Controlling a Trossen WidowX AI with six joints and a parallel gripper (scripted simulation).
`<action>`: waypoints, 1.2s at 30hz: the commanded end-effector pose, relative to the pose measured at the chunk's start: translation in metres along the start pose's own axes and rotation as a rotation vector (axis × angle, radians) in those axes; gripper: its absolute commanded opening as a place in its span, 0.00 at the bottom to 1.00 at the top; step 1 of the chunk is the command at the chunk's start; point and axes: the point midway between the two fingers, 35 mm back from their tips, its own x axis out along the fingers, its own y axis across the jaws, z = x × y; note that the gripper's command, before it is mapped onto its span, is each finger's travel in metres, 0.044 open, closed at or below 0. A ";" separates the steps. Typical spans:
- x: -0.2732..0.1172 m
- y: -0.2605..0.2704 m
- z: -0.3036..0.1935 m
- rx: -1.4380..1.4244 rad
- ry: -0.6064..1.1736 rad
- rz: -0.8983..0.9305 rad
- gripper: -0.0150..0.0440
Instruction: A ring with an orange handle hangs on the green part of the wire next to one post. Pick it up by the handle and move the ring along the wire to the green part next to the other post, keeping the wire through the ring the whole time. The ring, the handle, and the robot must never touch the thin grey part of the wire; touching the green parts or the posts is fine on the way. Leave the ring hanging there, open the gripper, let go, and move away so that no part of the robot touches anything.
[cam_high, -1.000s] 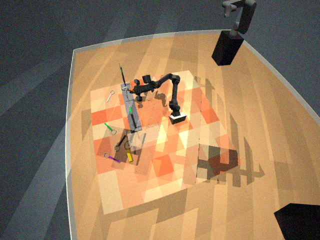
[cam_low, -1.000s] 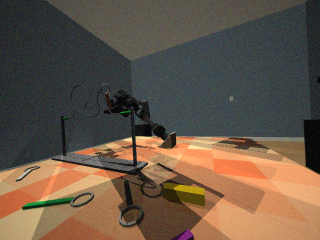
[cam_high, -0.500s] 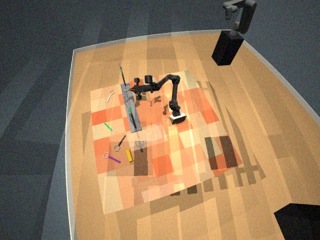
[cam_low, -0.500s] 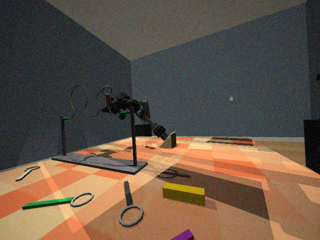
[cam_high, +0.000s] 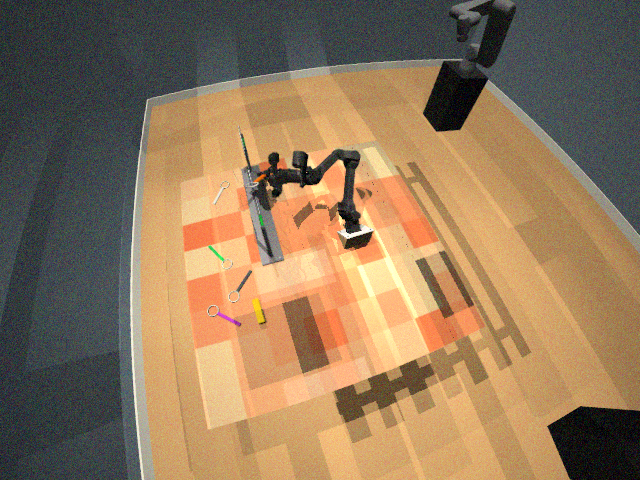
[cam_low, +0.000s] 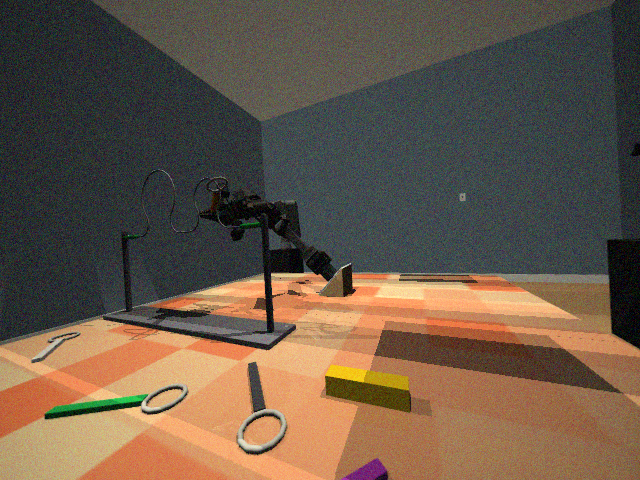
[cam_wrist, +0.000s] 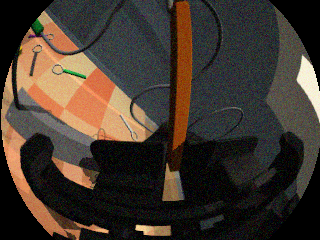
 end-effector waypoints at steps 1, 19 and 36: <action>0.001 -0.004 0.000 -0.074 -0.011 -0.041 0.00; 0.000 -0.027 0.006 -0.394 -0.051 -0.219 0.00; -0.003 -0.043 0.015 -0.670 -0.085 -0.373 0.00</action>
